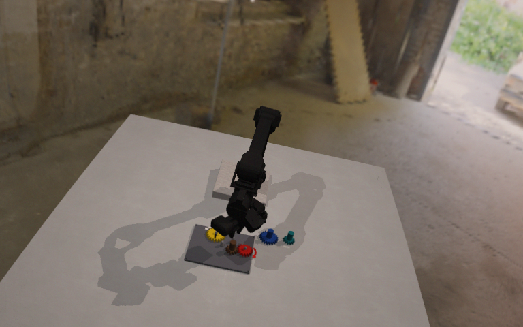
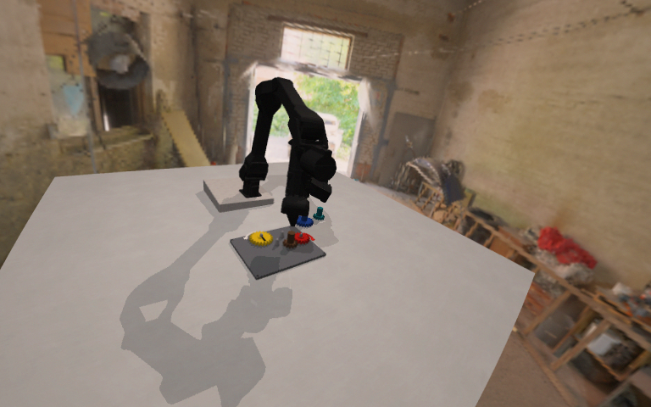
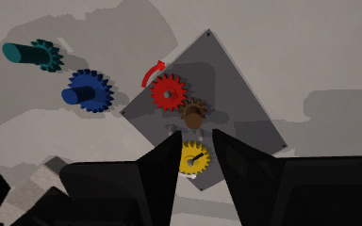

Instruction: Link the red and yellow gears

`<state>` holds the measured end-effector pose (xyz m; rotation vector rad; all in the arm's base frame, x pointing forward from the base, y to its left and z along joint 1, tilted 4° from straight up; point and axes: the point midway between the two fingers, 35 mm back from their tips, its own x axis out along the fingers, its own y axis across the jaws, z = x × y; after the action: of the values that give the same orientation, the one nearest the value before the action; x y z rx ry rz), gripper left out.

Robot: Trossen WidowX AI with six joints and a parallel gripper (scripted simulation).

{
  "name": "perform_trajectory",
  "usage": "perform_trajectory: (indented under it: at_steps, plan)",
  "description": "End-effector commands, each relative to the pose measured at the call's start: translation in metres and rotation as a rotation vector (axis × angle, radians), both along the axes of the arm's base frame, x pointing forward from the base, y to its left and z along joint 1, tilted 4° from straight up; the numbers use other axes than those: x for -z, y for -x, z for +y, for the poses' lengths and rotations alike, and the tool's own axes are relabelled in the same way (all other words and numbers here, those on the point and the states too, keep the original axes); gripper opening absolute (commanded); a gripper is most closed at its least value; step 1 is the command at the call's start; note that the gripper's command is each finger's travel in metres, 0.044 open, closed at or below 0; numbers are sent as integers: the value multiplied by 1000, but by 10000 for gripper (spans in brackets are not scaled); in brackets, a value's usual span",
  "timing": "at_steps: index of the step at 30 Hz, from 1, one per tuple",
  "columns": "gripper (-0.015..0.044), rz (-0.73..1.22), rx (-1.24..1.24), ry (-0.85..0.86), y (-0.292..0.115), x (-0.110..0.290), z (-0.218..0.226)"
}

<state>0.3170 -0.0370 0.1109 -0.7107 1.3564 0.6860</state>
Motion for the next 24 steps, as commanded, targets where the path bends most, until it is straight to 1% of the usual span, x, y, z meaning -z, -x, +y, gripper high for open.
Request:
perform_trajectory:
  at_steps: [1,3,6,11,12,24]
  plan:
    - [166,0,10,-1,0,0,2]
    - [219,4,87,-9,2,0,19]
    - [298,11,262,-28,10,0,56]
    - [429,23,554,-58,31,0,112]
    - [440,25,600,-63,36,0,120]
    - [440,40,976,-103,80,2,179]
